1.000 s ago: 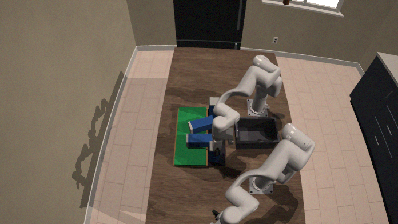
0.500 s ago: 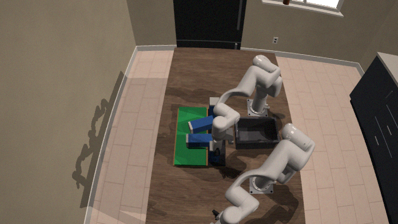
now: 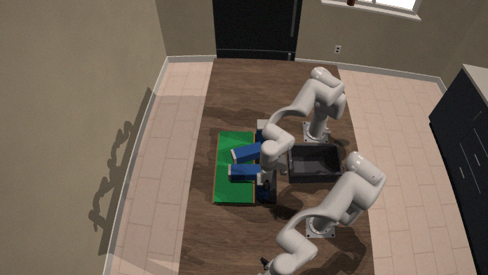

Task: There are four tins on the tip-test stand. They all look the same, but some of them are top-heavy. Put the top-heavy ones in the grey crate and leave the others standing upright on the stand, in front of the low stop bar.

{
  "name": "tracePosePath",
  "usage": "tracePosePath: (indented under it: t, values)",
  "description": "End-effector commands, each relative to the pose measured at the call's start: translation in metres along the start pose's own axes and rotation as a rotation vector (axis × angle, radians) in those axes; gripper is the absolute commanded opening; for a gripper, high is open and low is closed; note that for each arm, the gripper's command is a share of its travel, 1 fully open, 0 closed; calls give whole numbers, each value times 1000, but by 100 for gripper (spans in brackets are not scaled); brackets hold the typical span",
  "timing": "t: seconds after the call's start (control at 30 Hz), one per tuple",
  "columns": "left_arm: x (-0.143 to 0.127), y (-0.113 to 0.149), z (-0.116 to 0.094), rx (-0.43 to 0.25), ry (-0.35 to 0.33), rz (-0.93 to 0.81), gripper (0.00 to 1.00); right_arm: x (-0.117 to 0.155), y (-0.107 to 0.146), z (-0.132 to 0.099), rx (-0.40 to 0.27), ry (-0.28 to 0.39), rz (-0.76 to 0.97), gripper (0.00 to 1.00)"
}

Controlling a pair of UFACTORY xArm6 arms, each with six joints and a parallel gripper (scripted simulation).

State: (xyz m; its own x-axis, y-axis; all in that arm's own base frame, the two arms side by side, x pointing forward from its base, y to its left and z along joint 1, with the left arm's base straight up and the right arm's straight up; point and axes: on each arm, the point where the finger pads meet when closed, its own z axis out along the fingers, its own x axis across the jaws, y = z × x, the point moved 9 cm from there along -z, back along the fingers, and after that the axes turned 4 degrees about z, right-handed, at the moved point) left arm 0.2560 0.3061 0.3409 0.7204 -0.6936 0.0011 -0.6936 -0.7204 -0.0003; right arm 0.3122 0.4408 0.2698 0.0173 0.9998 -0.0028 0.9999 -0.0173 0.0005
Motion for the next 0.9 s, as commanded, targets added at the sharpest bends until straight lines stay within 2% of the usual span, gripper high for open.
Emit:
tracePosePath:
  t: [0.0, 0.57, 0.87]
  values:
    - [0, -1, -2, 4, 0, 0, 100, 1, 0, -17, -3, 4, 0, 100]
    - [0, -1, -2, 4, 0, 0, 100, 1, 0, -65, -4, 3, 0, 100]
    - [0, -1, -2, 4, 0, 0, 100, 1, 0, -73, -3, 3, 1, 100]
